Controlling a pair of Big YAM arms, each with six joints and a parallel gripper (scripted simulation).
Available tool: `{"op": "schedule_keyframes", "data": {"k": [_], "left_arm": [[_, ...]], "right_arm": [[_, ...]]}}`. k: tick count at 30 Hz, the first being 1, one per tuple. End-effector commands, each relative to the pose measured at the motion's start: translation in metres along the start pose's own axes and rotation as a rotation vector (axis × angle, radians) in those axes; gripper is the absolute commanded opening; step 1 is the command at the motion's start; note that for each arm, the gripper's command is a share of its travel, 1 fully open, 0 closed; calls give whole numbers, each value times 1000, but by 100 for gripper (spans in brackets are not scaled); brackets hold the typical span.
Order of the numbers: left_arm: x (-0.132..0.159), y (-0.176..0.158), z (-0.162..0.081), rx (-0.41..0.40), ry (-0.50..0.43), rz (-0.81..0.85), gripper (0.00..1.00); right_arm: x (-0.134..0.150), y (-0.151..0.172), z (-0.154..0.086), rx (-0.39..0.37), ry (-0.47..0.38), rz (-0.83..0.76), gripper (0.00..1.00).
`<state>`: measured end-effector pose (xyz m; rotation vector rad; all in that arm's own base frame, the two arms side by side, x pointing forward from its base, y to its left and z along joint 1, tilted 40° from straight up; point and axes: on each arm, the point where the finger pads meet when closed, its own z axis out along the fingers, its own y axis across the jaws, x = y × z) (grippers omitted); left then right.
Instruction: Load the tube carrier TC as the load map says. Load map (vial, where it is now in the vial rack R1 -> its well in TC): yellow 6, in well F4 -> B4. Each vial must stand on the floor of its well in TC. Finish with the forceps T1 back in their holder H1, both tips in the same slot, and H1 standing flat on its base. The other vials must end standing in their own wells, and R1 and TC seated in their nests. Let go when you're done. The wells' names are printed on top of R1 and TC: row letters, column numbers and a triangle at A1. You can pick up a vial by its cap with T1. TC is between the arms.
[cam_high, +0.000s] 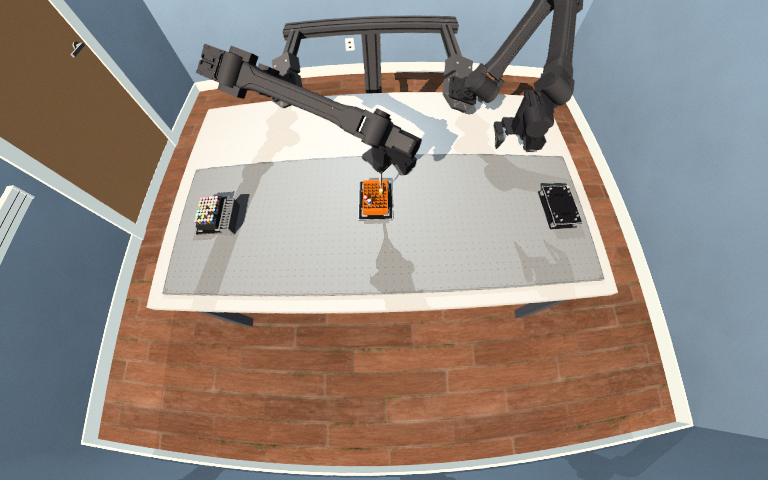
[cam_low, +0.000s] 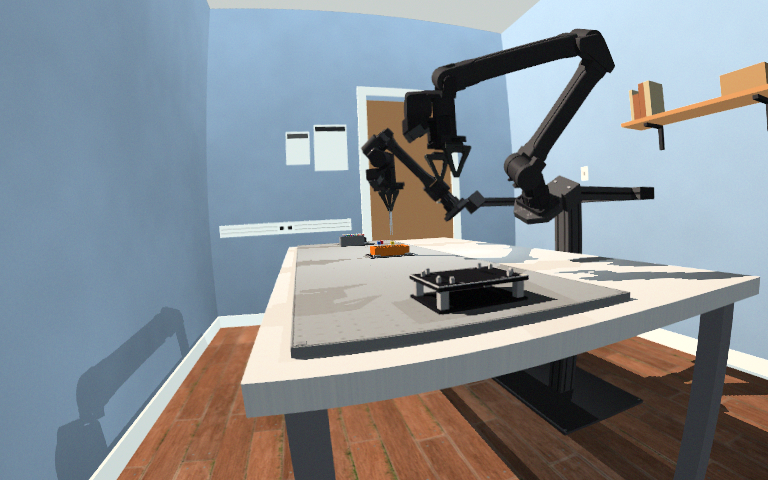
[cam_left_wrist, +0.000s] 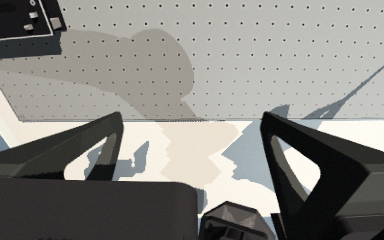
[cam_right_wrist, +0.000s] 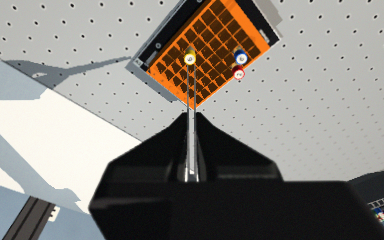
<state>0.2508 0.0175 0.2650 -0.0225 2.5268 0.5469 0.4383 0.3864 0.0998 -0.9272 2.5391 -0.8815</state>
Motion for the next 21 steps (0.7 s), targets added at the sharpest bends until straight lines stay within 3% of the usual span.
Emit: {"op": "schedule_keyframes", "data": {"k": [1,21], "left_arm": [[-10,1,-9,3,-24,-21,100],[-10,1,-9,3,-24,-21,100]], "right_arm": [[-2,7,-27,-11,-47,1,7],[-4,9,-27,-12,-50,4,7]]}}
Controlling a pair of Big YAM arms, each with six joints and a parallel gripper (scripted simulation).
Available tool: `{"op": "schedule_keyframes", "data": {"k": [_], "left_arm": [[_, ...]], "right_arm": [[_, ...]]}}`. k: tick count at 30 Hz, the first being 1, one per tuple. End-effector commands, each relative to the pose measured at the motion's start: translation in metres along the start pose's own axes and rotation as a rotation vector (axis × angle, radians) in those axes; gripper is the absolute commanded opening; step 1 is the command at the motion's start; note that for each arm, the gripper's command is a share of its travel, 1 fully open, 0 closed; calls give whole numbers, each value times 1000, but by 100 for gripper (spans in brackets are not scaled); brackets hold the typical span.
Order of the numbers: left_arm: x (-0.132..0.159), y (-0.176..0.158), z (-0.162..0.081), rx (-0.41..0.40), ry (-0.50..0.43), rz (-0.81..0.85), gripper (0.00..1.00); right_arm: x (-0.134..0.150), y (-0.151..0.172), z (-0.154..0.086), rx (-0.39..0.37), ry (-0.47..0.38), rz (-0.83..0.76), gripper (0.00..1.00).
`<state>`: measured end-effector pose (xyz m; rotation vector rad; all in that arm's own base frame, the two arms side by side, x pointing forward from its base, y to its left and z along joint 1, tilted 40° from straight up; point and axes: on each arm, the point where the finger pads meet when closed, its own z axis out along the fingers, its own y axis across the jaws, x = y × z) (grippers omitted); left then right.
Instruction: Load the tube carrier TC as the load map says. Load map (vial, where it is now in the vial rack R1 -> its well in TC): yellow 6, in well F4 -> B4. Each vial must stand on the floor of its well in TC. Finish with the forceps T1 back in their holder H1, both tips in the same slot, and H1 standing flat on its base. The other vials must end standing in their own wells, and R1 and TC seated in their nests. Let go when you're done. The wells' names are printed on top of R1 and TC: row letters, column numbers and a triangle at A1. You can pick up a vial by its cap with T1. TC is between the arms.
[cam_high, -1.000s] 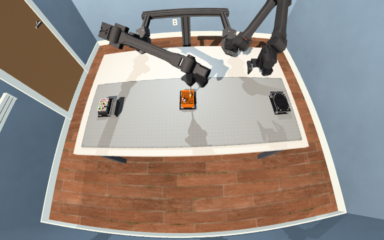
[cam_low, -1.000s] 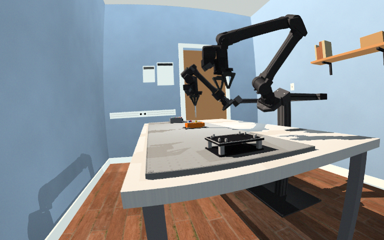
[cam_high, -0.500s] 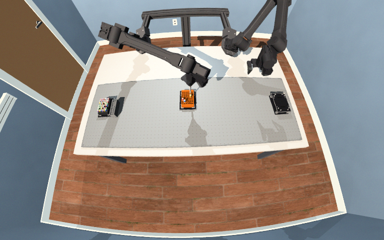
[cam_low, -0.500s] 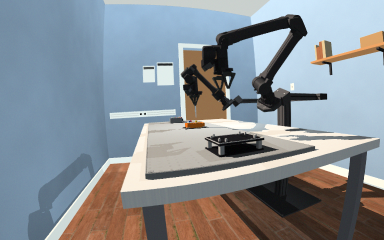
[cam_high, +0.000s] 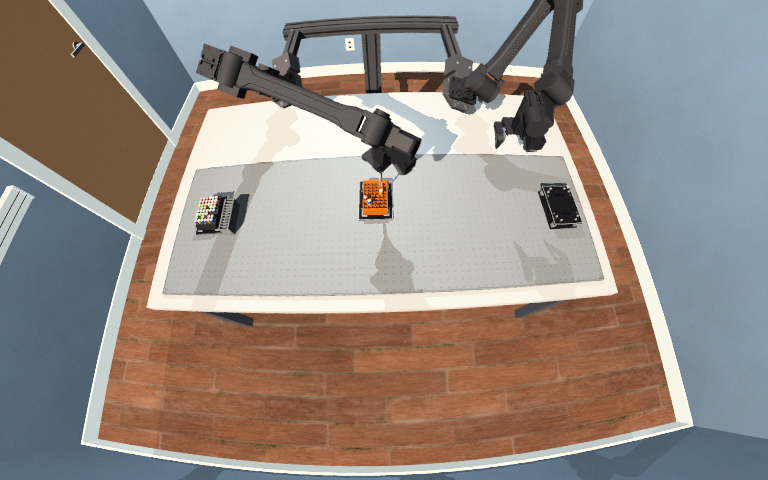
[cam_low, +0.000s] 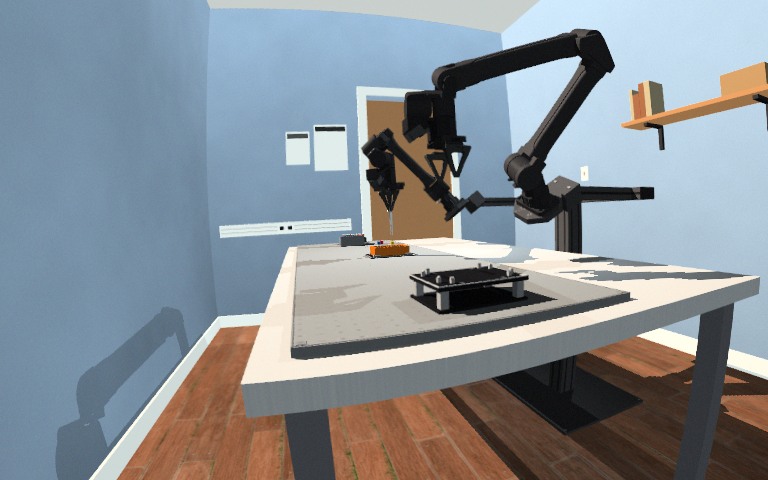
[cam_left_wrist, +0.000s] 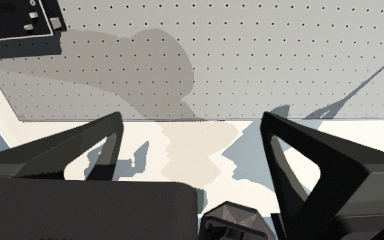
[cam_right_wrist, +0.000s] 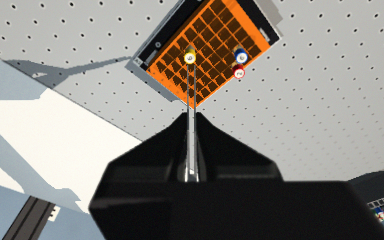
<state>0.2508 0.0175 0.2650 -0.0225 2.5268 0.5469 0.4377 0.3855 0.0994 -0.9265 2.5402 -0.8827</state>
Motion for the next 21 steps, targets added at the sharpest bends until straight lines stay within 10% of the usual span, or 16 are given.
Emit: {"op": "schedule_keyframes", "data": {"k": [1,21], "left_arm": [[-10,1,-9,3,-24,-21,100],[-10,1,-9,3,-24,-21,100]], "right_arm": [[-5,9,-27,-13,-52,4,7],[-4,11,-26,-12,-51,3,7]]}}
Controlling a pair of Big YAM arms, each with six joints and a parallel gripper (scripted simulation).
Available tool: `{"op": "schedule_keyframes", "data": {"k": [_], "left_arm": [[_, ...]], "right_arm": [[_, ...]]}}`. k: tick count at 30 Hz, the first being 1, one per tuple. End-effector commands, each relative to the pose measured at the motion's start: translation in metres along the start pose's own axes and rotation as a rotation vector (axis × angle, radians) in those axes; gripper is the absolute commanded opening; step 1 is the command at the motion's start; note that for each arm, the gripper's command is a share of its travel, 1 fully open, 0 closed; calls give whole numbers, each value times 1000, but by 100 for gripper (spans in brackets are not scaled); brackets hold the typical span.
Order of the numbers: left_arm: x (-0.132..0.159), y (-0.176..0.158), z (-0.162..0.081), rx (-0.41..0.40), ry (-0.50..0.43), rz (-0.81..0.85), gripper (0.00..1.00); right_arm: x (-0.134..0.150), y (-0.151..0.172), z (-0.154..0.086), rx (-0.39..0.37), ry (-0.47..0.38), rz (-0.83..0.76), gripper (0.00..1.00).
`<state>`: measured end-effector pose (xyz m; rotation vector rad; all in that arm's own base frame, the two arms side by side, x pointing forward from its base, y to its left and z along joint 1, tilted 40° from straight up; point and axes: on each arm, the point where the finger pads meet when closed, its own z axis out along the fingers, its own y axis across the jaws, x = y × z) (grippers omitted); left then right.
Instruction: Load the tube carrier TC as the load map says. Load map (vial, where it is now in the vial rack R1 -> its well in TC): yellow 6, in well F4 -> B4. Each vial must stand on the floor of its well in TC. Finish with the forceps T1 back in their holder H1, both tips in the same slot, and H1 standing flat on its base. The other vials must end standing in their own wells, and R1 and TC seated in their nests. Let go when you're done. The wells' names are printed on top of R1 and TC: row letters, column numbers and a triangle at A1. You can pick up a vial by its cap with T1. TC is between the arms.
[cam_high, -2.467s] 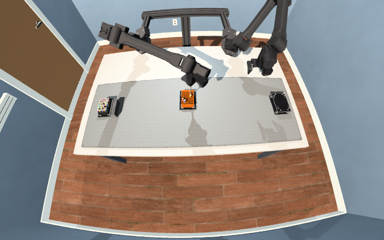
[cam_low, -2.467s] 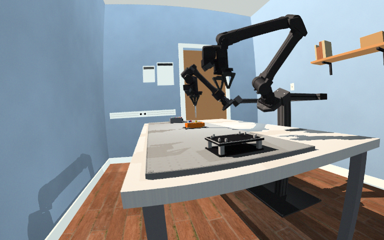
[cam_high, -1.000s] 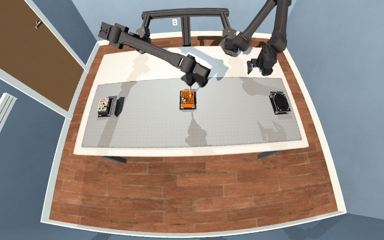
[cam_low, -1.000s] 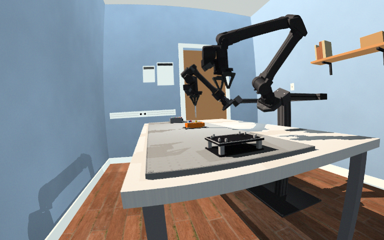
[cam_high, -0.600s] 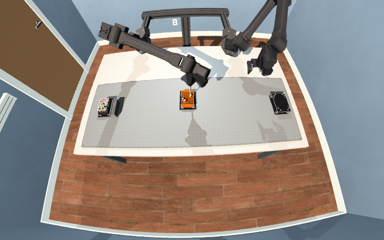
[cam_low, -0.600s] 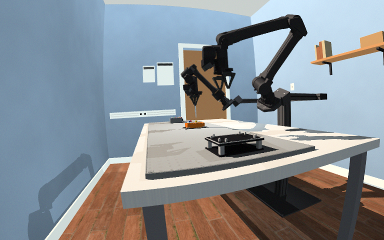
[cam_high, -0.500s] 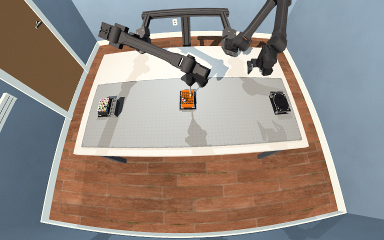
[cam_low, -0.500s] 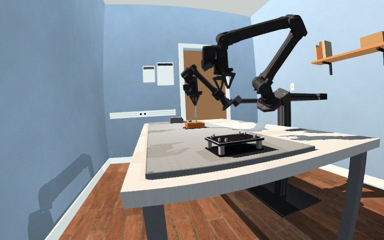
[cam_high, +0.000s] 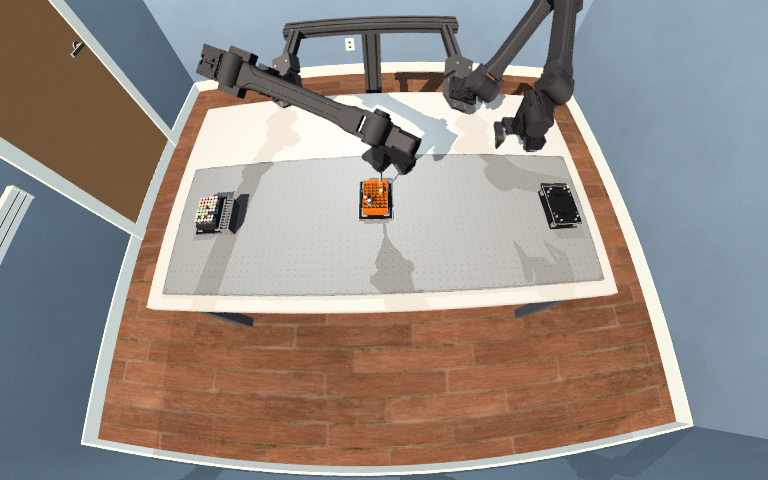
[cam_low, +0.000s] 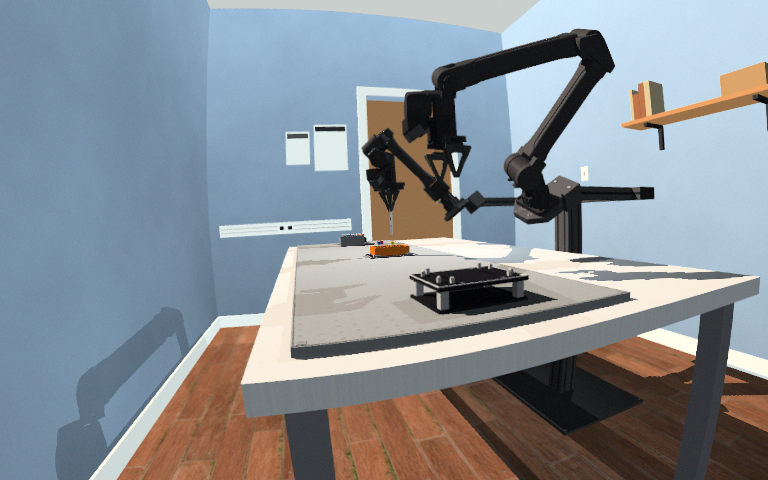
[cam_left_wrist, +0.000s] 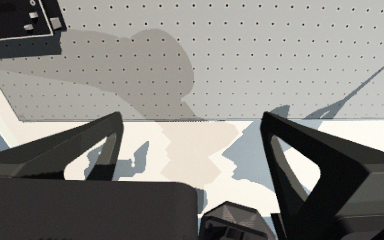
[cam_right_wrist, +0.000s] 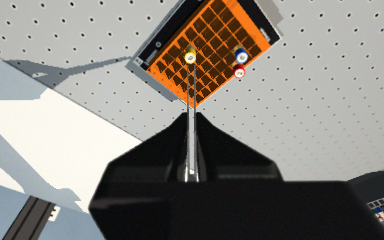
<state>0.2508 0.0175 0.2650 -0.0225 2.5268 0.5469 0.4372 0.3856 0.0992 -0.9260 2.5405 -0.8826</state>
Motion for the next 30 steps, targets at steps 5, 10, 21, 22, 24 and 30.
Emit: {"op": "schedule_keyframes", "data": {"k": [5,10,21,22,24,30], "left_arm": [[-10,1,-9,3,-24,-21,100],[-10,1,-9,3,-24,-21,100],[-10,1,-9,3,-24,-21,100],[-10,1,-9,3,-24,-21,100],[-10,1,-9,3,-24,-21,100],[-10,1,-9,3,-24,-21,100]], "right_arm": [[-4,11,-26,-12,-51,2,7],[-5,12,-24,-12,-53,0,7],[-4,15,-18,-9,-45,-16,7],[-3,16,-17,-9,-42,-19,7],[-6,14,-19,-10,-49,-16,7],[-3,16,-15,-8,-42,-24,7]]}}
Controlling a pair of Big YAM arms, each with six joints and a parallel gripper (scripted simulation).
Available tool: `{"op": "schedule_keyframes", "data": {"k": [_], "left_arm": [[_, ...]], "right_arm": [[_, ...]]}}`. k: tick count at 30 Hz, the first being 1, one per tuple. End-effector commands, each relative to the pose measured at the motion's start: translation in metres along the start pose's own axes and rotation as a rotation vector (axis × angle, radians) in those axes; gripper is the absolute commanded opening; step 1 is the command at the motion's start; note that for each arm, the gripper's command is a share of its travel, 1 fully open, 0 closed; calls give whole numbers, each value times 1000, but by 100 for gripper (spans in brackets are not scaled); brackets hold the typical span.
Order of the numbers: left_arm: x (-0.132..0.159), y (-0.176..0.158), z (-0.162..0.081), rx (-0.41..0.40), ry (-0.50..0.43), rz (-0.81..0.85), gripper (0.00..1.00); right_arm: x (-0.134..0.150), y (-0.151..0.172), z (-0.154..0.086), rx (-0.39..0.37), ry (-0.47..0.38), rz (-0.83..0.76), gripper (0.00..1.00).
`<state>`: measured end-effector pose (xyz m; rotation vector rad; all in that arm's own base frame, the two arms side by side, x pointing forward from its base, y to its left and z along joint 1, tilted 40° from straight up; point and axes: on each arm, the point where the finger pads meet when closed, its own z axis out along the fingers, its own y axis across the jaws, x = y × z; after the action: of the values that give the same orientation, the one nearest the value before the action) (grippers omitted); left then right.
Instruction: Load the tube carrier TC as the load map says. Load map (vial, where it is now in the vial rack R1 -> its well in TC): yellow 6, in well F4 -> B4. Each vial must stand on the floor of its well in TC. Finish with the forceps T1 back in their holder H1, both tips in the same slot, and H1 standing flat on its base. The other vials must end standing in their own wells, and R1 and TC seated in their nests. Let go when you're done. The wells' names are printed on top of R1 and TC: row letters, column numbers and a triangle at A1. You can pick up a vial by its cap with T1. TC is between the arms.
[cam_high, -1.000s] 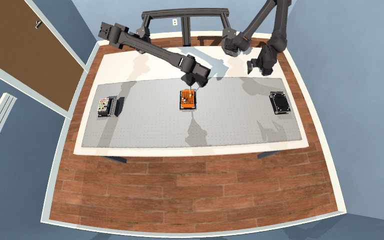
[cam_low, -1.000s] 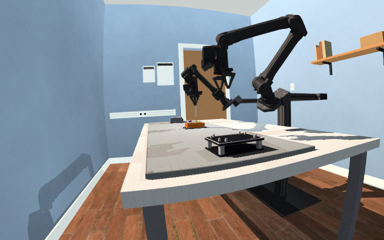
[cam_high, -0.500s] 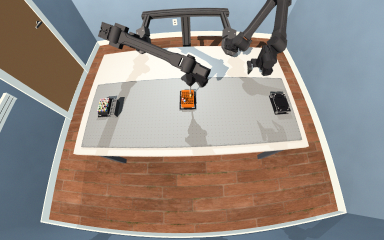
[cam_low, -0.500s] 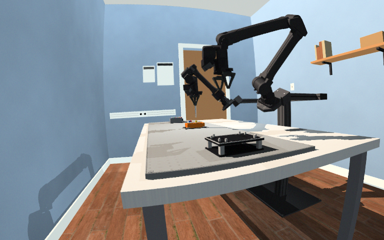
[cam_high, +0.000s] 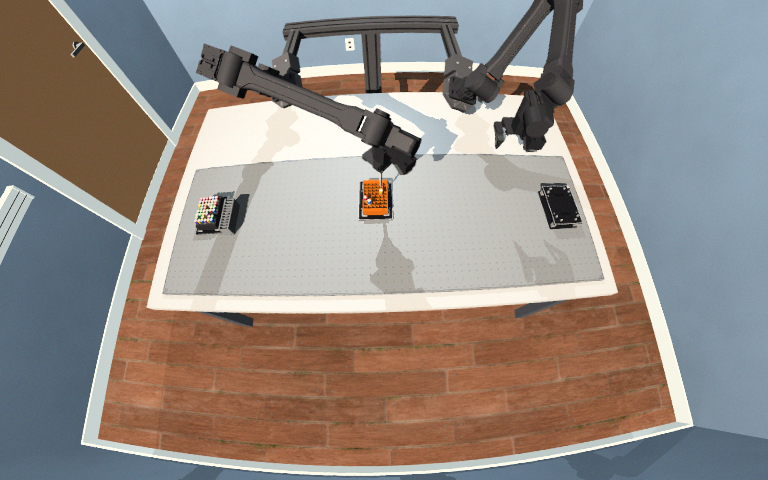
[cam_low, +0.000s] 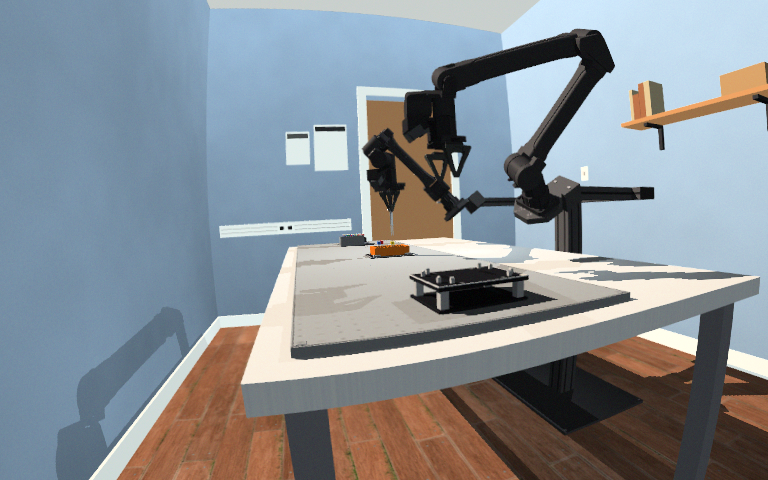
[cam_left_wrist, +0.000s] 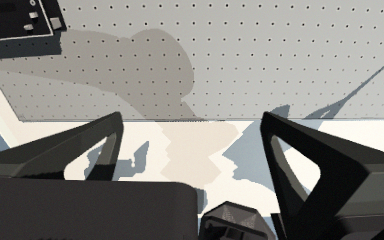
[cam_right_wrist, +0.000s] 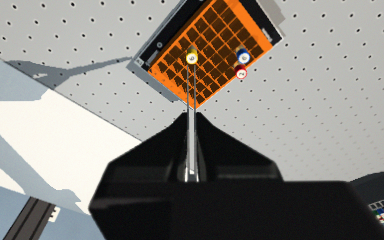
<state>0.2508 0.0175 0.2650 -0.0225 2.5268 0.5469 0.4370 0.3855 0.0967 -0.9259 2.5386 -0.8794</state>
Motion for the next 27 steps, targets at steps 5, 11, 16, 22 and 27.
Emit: {"op": "schedule_keyframes", "data": {"k": [5,11,16,22,27], "left_arm": [[-10,1,-9,3,-24,-21,100],[-10,1,-9,3,-24,-21,100],[-10,1,-9,3,-24,-21,100],[-10,1,-9,3,-24,-21,100],[-10,1,-9,3,-24,-21,100]], "right_arm": [[-11,11,-22,-12,-54,-13,7],[-6,12,-17,-9,-45,-20,7],[-5,12,-16,-8,-43,-22,7],[-10,9,-19,-11,-53,-14,7],[-5,3,-11,-7,-38,-10,7]]}}
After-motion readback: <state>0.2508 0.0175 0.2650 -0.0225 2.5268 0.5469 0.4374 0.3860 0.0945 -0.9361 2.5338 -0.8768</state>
